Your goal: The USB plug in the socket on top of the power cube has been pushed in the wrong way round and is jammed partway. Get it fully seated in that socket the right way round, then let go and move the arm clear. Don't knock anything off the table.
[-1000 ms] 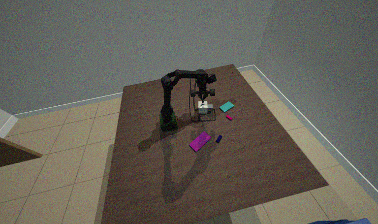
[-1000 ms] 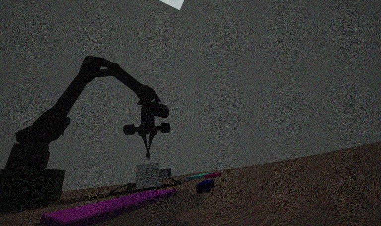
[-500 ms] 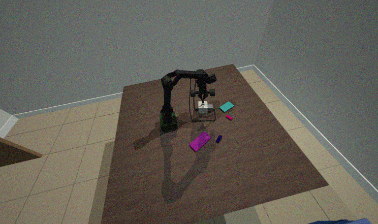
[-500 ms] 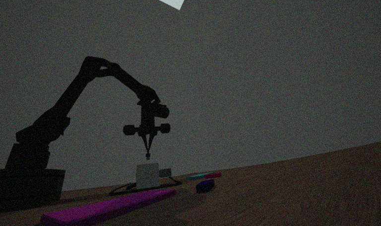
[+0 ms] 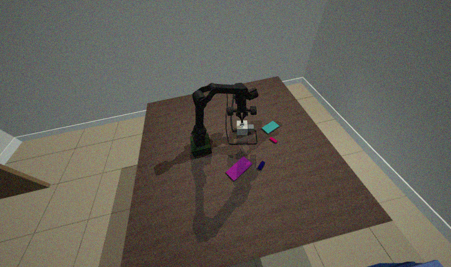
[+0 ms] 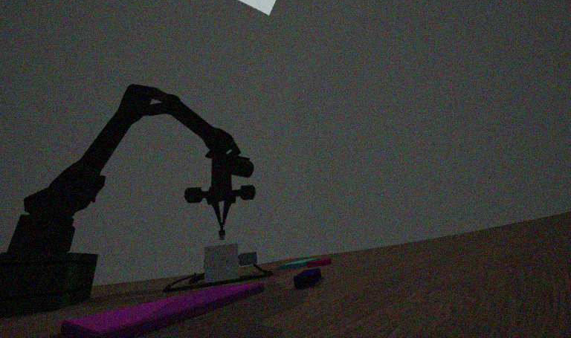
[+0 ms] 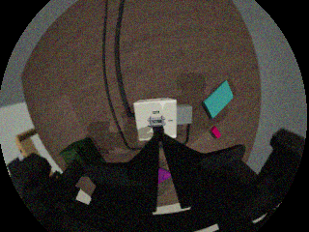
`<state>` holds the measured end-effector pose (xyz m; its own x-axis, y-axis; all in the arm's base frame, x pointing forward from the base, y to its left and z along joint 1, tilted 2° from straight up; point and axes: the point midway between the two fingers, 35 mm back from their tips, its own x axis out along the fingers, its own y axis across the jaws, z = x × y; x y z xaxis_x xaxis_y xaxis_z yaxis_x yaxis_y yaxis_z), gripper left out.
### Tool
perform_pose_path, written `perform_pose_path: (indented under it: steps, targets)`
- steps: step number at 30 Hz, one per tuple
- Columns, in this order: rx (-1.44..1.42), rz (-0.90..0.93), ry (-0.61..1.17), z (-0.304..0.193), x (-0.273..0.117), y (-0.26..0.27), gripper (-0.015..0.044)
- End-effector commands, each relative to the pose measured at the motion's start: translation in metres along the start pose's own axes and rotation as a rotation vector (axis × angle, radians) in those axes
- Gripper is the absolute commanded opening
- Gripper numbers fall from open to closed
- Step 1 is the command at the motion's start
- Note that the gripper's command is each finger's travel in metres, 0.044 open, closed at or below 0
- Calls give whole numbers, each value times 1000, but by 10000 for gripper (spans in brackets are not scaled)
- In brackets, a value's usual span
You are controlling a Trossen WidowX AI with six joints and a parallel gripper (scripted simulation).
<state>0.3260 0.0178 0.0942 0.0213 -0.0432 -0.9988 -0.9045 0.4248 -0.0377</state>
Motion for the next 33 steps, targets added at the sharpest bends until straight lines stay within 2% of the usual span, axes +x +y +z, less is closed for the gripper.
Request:
perform_pose_path:
  steps: [1,33]
  targets:
    - [3,0,0,0,1,0,0]
    - [3,0,0,1,5,0,0]
